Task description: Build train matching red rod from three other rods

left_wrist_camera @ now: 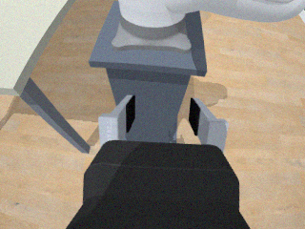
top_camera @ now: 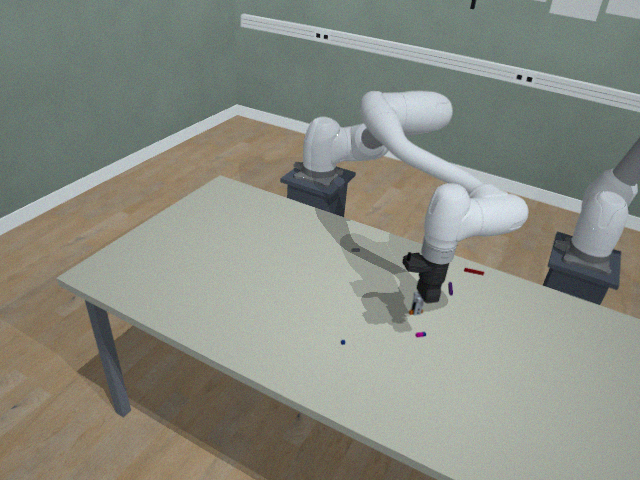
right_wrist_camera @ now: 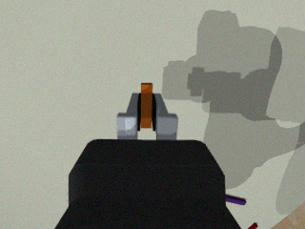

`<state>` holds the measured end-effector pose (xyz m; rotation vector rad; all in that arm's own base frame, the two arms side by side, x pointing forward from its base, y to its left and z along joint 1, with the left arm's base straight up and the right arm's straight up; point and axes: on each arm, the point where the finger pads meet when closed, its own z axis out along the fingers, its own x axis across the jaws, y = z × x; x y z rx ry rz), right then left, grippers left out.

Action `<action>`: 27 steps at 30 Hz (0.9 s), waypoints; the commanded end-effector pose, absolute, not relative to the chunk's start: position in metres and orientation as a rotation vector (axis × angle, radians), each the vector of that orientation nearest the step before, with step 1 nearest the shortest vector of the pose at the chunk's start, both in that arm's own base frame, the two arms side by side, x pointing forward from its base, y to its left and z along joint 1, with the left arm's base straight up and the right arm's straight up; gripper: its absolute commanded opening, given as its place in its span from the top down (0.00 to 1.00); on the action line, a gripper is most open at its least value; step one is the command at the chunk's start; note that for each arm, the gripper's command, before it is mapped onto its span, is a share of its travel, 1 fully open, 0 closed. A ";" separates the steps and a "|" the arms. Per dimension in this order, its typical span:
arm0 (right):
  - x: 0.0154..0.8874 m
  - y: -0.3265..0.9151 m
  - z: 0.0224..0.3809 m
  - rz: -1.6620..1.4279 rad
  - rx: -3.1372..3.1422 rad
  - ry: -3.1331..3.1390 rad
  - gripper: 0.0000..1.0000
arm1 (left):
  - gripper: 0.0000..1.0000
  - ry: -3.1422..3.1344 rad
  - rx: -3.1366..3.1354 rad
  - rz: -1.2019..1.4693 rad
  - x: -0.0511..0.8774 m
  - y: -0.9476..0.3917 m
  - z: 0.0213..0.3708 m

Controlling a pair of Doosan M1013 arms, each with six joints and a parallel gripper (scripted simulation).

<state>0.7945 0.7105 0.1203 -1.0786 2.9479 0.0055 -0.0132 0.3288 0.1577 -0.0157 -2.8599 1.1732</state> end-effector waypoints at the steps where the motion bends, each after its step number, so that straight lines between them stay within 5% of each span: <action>1: 0.799 0.707 0.122 -0.006 -1.058 2.958 0.76 | 0.00 -2.863 -0.012 1.184 -0.013 0.325 0.159; 27: 0.797 0.709 0.075 -0.005 -1.065 2.955 0.76 | 0.00 -2.863 -0.012 1.184 -0.013 0.325 0.159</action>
